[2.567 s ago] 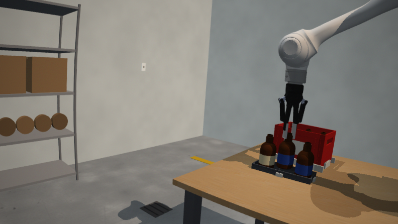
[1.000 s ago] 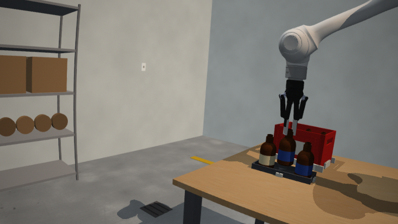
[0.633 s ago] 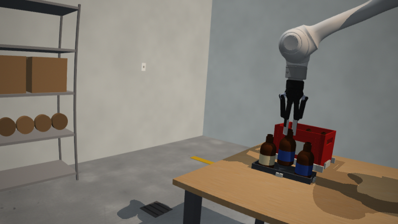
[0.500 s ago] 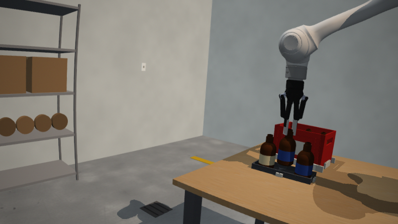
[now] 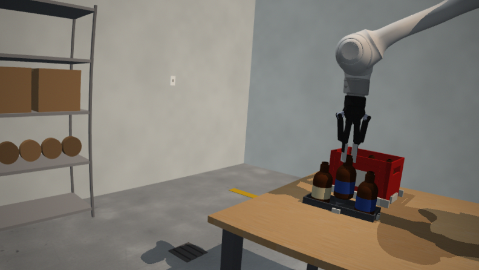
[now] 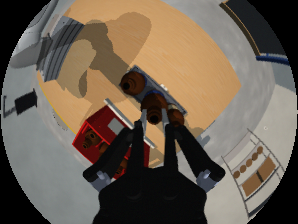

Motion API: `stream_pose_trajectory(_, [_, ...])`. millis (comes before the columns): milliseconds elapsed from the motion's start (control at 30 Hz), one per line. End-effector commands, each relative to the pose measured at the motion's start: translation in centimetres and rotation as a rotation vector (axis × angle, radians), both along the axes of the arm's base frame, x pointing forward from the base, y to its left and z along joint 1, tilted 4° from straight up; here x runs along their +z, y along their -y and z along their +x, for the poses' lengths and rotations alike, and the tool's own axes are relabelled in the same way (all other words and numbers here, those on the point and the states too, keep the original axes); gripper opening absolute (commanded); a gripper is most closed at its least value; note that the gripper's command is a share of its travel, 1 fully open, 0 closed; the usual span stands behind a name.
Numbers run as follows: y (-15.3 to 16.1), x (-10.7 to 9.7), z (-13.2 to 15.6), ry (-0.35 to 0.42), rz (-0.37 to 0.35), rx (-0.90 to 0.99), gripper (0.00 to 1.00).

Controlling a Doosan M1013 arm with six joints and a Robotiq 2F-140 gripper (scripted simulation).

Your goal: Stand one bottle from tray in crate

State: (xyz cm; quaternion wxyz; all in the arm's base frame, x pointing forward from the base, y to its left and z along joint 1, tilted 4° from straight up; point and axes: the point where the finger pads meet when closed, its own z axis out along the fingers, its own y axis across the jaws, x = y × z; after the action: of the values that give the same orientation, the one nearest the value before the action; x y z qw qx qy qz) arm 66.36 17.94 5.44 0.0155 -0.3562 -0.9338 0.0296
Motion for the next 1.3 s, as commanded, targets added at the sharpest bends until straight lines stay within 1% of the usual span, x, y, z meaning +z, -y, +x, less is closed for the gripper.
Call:
stream_pose_trajectory(0, [0.0, 0.1, 0.0, 0.000, 0.000, 0.000, 0.00])
stream_pose_trajectory(233, [0.0, 0.5, 0.0, 0.000, 0.000, 0.000, 0.00])
stream_pose_trajectory(700, [-0.1, 2.1, 0.1, 0.000, 0.000, 0.000, 0.00])
stream_pose_trajectory(1267, [-0.2, 3.5, 0.2, 0.000, 0.000, 0.000, 0.00])
